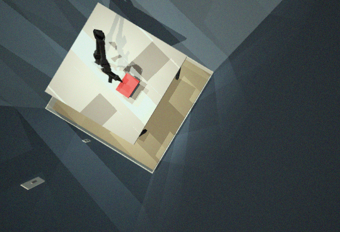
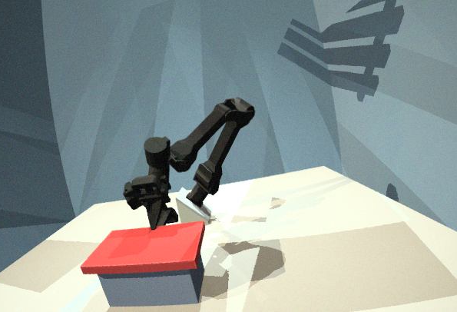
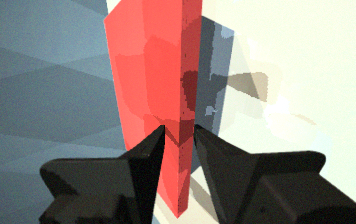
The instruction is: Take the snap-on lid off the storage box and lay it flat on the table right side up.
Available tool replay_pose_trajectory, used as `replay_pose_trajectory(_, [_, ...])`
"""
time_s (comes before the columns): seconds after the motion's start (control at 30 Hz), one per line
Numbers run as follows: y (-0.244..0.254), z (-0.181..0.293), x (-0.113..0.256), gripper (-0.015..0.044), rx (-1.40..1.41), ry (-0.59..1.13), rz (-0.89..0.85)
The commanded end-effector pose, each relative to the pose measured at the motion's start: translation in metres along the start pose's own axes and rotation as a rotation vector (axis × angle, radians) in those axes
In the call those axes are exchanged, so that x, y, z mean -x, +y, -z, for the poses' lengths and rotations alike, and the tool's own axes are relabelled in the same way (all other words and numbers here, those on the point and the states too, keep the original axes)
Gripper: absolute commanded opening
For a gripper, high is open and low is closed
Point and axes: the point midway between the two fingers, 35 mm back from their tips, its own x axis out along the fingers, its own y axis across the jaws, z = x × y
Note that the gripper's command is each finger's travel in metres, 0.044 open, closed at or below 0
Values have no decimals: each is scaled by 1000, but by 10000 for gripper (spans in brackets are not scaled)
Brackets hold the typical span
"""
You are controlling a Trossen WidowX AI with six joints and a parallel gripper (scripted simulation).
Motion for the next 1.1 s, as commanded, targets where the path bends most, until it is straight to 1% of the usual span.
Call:
replay_pose_trajectory(0.0, [3,-1,3,0,5,2,-8])
replay_pose_trajectory(1.07, [6,-1,5,0,1,1,-7])
